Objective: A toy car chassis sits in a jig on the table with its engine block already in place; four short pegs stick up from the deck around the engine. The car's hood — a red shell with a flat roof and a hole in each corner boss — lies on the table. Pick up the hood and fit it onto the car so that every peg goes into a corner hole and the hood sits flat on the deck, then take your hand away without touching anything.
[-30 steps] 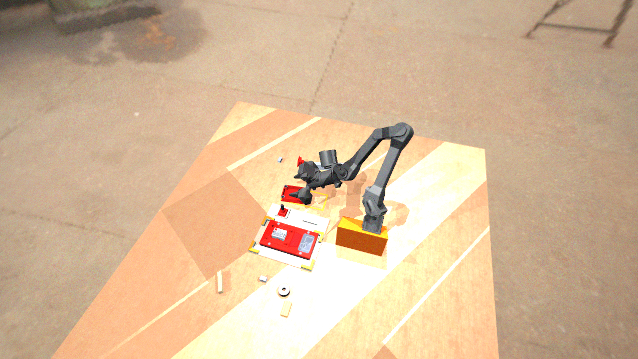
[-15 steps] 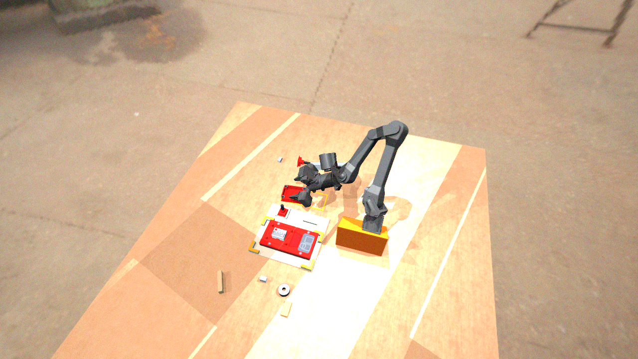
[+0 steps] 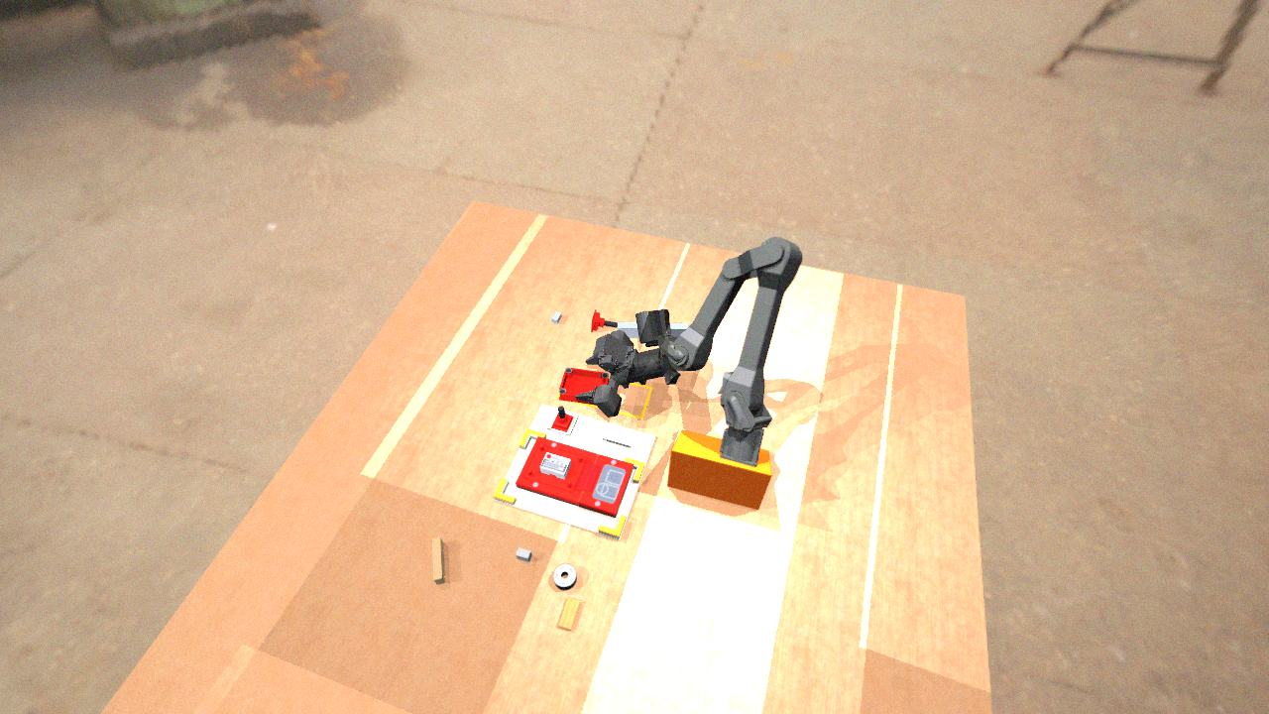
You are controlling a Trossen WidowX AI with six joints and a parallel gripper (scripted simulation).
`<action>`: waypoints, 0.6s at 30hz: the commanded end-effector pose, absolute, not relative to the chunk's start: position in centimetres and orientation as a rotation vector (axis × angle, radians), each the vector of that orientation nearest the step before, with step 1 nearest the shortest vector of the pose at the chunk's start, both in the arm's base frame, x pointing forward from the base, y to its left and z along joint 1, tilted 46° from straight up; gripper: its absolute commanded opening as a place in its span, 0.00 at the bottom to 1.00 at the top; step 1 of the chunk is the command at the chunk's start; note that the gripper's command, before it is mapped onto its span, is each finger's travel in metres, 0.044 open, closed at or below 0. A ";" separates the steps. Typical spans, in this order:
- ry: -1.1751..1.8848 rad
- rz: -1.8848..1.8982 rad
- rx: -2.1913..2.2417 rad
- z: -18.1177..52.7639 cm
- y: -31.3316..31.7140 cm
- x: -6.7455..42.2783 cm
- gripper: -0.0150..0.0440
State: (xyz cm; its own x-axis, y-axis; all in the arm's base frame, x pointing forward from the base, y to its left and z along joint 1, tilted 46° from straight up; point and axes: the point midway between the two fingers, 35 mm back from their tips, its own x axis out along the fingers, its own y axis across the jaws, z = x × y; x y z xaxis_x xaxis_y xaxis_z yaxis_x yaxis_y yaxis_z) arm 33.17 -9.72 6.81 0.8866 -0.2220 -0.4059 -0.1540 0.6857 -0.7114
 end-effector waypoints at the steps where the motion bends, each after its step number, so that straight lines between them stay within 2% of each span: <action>1: 0.489 -0.033 -0.829 6.7 -9.7 33.2 1.00; 18: 0.489 -0.033 -0.829 6.1 -10.3 33.2 1.00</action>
State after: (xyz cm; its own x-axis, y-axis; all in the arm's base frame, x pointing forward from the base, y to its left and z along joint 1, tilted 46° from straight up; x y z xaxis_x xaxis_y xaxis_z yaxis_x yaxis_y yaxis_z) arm 33.19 -10.26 6.18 0.8867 -0.2210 -0.4062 -0.1551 0.6854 -0.7114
